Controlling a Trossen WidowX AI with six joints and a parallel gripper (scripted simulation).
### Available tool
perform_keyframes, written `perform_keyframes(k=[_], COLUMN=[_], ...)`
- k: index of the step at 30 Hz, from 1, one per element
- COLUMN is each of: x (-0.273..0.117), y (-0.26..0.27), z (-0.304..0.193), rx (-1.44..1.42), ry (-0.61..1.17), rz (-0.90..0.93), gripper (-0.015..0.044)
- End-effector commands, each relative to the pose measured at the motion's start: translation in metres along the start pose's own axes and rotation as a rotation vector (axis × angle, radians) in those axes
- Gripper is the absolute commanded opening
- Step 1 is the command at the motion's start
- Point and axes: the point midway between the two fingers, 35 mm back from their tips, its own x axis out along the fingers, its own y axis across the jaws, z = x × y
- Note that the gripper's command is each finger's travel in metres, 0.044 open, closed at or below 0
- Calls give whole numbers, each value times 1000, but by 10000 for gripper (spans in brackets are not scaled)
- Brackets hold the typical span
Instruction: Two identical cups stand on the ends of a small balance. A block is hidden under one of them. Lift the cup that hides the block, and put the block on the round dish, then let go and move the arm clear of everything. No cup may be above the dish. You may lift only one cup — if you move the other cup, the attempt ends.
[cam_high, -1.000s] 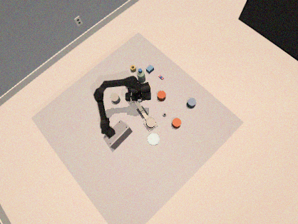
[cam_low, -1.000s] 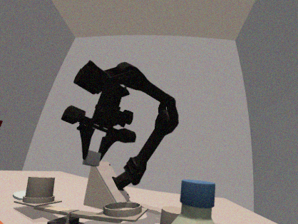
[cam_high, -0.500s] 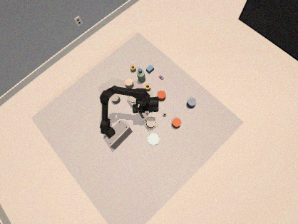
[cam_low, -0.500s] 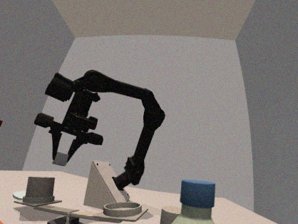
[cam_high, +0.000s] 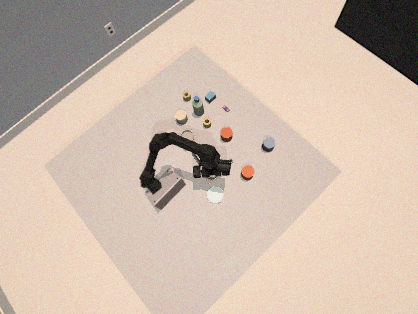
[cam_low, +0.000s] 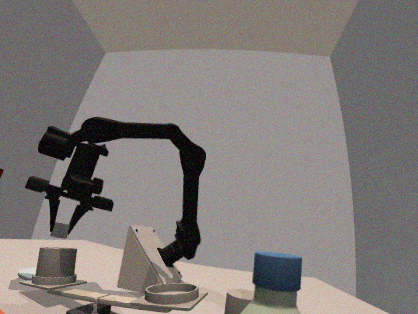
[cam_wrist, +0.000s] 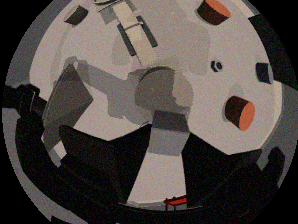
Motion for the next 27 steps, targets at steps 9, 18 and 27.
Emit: perform_keyframes(k=[9, 18, 27], x=[35, 49, 85], y=[-4, -3, -1], z=[-76, -90, -89], rx=[-43, -52, -52], ry=[-9, -13, -15], rz=[27, 34, 34], gripper=[0, 0, 0])
